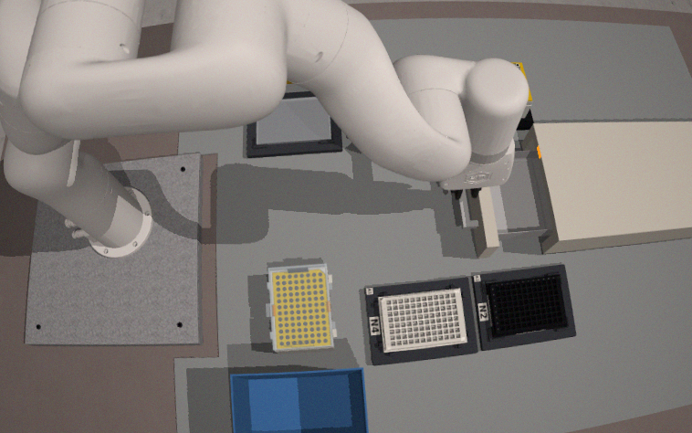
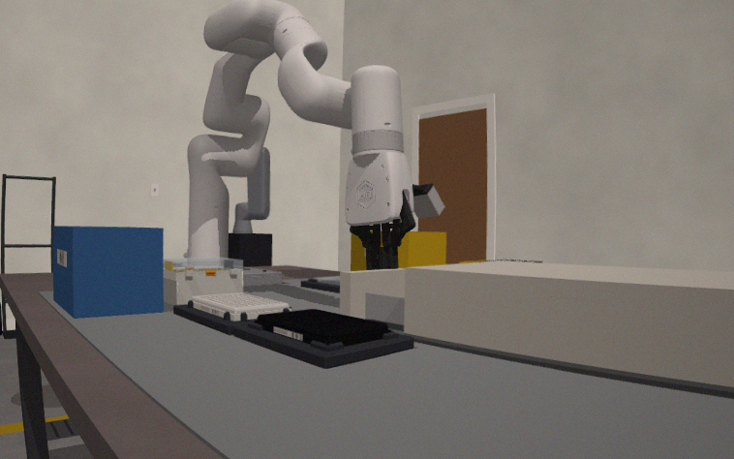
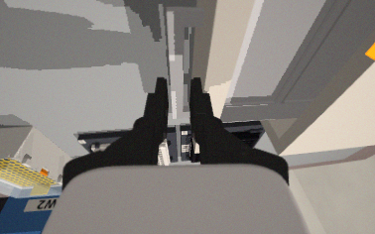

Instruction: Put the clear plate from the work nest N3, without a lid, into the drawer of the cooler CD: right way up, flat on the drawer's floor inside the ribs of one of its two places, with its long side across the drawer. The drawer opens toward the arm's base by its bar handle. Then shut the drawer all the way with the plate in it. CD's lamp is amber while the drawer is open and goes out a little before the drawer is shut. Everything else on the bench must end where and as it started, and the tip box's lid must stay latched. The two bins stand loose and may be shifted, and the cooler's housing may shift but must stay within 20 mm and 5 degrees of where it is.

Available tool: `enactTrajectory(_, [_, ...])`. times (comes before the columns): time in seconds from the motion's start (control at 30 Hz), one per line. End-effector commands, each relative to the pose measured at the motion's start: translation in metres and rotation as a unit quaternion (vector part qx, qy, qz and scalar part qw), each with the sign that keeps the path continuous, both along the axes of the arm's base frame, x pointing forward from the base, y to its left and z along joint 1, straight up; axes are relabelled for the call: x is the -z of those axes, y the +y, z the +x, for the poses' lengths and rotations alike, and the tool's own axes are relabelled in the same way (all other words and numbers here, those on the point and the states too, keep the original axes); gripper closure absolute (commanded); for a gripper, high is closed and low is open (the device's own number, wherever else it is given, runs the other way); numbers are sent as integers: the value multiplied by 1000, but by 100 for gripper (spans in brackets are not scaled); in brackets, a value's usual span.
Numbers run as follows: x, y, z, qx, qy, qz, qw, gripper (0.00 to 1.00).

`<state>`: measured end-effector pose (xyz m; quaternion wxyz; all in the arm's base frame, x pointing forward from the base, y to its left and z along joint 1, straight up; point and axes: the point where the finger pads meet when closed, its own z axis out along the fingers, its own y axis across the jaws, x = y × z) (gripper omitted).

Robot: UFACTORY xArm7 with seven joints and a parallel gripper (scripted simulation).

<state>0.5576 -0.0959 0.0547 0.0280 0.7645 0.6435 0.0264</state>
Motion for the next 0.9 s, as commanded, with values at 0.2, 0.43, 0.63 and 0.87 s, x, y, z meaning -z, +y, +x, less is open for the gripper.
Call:
enactTrajectory(0.2, [29, 4, -23, 0, 35, 7, 999, 79])
enactTrajectory(0.43, [29, 4, -23, 0, 35, 7, 999, 79])
enactTrajectory(0.63, [29, 4, -23, 0, 35, 7, 999, 79])
enactTrajectory(0.87, [29, 6, -32, 0, 35, 7, 999, 79])
